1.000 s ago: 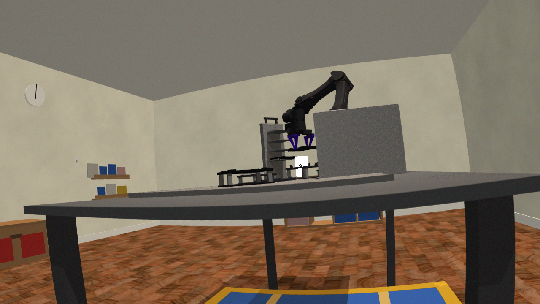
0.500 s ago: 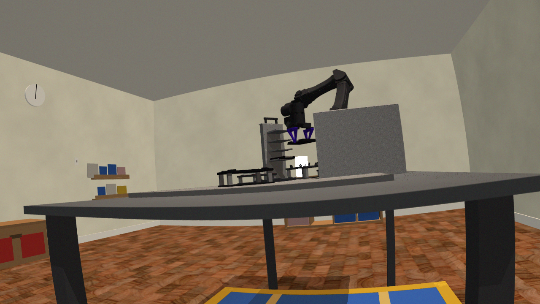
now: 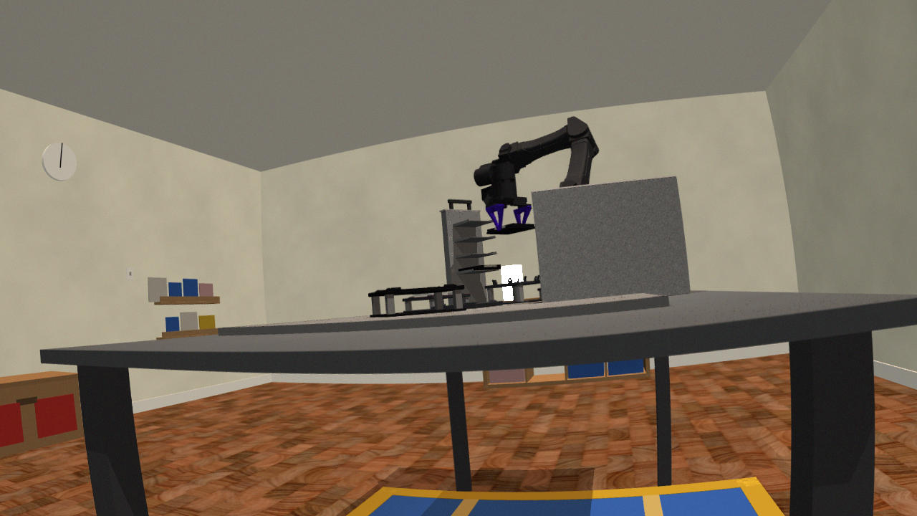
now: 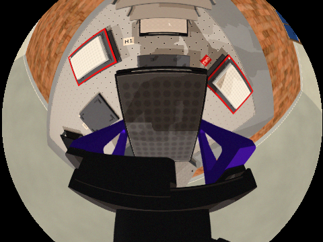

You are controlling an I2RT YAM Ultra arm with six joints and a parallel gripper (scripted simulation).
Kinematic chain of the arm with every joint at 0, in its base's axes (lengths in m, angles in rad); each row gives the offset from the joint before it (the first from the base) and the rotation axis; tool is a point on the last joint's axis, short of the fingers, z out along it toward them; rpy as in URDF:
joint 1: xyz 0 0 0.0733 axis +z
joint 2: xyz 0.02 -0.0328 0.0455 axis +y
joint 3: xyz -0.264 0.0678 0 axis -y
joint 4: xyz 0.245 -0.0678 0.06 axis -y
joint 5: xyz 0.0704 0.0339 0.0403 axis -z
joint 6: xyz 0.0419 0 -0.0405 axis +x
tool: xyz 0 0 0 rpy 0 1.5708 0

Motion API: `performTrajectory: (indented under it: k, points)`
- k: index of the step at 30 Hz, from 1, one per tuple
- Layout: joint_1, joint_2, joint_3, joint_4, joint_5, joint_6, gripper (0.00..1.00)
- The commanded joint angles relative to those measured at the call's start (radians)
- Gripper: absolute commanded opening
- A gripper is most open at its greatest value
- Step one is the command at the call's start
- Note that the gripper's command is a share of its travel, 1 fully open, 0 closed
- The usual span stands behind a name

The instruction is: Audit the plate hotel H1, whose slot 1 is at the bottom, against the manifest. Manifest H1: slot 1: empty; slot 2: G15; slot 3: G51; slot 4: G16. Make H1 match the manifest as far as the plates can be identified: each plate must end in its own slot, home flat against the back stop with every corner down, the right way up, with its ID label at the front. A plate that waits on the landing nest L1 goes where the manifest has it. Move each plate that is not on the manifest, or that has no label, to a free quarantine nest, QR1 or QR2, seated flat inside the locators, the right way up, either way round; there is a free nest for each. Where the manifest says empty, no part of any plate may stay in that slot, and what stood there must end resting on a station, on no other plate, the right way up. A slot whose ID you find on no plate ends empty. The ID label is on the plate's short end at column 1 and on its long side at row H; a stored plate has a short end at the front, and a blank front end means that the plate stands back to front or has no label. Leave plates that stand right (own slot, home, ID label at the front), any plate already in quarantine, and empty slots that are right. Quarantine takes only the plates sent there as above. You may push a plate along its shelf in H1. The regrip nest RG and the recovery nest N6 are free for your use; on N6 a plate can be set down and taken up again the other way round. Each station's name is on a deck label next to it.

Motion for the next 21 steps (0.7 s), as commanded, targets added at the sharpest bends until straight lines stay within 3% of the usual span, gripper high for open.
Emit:
performTrajectory:
  k: [1,7,21]
  points:
    - [0.028,0.0,0.031,-0.061,0.009,0.044,0.86]
    - [0.069,0.014,0.086,-0.139,0.018,0.097,0.86]
    - [0.165,0.075,0.064,-0.144,0.032,0.06,0.86]
